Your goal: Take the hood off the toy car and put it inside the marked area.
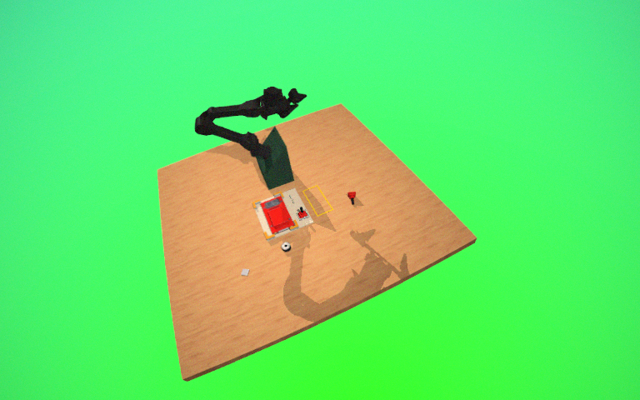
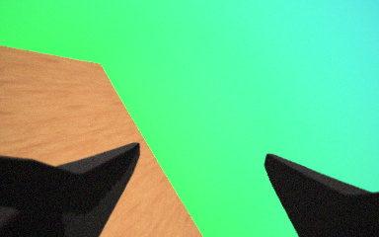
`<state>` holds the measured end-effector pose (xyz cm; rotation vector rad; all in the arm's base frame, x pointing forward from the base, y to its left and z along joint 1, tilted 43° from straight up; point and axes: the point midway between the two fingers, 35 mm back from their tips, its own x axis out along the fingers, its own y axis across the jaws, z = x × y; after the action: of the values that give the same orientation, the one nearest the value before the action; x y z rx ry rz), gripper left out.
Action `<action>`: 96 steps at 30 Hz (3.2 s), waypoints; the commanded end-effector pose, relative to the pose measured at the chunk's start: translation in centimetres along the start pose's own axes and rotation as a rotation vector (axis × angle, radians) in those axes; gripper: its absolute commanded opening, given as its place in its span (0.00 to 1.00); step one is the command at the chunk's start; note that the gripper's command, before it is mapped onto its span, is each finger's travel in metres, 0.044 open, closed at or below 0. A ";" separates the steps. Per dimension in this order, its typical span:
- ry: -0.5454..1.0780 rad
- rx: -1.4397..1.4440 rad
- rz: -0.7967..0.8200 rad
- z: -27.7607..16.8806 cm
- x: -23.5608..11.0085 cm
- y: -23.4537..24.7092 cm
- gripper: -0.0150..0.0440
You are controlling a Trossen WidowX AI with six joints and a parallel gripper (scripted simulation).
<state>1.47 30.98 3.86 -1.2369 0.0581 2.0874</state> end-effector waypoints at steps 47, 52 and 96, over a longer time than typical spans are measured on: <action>1.533 2.152 -0.907 -38.0 -29.9 7.8 1.00; 1.561 2.167 -0.923 -38.2 -30.4 8.2 1.00; 1.561 2.167 -0.923 -40.2 -29.8 10.2 1.00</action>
<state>34.81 -7.49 2.54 -0.5741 1.4669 -0.5916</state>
